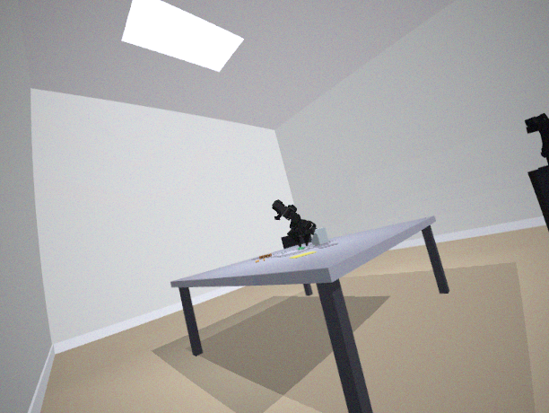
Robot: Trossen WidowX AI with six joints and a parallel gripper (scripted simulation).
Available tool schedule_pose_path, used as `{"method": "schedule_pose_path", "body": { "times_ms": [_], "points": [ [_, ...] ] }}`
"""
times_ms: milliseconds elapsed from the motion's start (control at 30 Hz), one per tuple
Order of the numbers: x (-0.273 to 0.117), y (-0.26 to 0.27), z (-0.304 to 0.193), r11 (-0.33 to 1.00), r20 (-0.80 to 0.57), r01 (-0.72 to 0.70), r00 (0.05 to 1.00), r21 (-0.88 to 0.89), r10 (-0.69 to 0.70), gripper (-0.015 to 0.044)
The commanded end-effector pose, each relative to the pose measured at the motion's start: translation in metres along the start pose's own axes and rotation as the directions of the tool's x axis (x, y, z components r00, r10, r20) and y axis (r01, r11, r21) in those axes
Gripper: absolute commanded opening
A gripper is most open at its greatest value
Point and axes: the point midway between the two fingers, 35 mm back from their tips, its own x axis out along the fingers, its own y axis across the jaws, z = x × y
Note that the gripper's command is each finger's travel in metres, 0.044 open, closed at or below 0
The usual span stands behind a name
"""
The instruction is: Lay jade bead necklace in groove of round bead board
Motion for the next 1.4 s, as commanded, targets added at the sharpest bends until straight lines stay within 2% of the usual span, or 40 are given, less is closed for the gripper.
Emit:
{"method": "schedule_pose_path", "body": {
  "times_ms": [0, 33, 533, 633, 833, 933, 1267, 1367],
  "points": [
    [-0.006, 0.000, 0.000, 1.000, 0.003, -0.001, 1.000, -0.001, 0.001, 0.0420],
    [-0.001, 0.000, 0.000, 1.000, -0.001, 0.003, 1.000, -0.002, -0.003, 0.0440],
    [-0.008, 0.000, 0.000, 1.000, 0.004, 0.000, 1.000, -0.002, 0.000, 0.0440],
    [-0.012, 0.003, 0.010, 0.997, 0.004, -0.001, 1.000, 0.080, 0.000, 0.0361],
    [-0.029, 0.014, 0.051, 0.911, 0.005, -0.003, 1.000, 0.411, 0.001, 0.0204],
    [-0.033, 0.016, 0.061, 0.874, 0.006, -0.004, 1.000, 0.485, 0.001, 0.0200],
    [-0.017, 0.015, 0.061, 0.874, 0.006, -0.003, 1.000, 0.485, 0.001, 0.0200],
    [-0.025, 0.016, 0.062, 0.872, 0.009, -0.011, 1.000, 0.490, 0.008, 0.0200]
  ]
}}
